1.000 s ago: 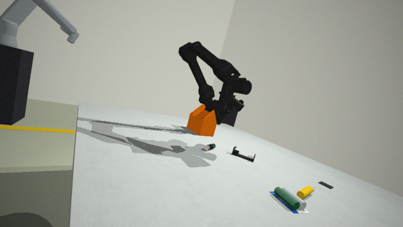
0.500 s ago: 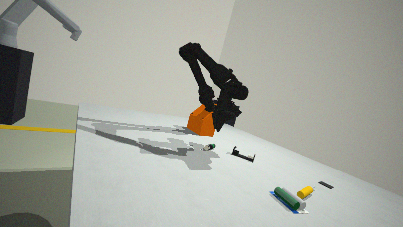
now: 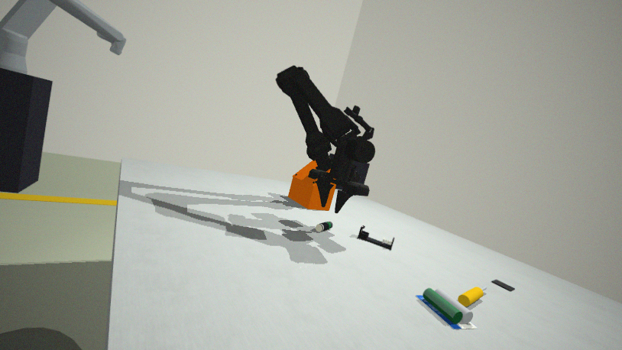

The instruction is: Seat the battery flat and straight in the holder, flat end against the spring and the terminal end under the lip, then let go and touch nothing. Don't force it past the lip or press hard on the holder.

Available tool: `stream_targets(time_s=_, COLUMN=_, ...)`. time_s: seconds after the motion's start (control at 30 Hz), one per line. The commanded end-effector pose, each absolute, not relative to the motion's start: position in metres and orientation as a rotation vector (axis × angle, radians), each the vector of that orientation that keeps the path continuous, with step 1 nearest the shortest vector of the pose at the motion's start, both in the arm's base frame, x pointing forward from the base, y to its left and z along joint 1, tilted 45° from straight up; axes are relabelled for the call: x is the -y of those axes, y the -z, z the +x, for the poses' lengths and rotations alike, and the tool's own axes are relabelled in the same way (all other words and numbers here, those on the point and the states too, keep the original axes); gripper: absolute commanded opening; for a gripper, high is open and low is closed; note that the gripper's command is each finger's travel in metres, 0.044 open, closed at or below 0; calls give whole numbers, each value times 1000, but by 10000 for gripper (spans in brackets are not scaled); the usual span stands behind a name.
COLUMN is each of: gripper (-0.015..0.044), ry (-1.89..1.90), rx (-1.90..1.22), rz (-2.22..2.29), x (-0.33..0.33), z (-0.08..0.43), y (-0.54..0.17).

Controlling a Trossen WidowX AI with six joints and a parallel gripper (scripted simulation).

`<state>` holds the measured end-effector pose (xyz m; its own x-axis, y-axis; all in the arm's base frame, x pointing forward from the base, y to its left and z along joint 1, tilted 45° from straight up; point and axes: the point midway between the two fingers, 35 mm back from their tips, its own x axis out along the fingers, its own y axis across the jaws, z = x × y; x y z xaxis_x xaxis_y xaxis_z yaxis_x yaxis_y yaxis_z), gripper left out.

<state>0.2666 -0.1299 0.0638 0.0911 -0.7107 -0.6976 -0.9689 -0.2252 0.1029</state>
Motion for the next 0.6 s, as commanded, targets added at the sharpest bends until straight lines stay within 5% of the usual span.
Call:
stream_targets(time_s=0.0, gripper=237, ry=-1147, rx=-1610, rz=-2129, x=137, z=264, y=-56)
stream_targets(time_s=0.57, gripper=237, ry=-1148, rx=-1610, rz=-2128, x=146, z=266, y=-47)
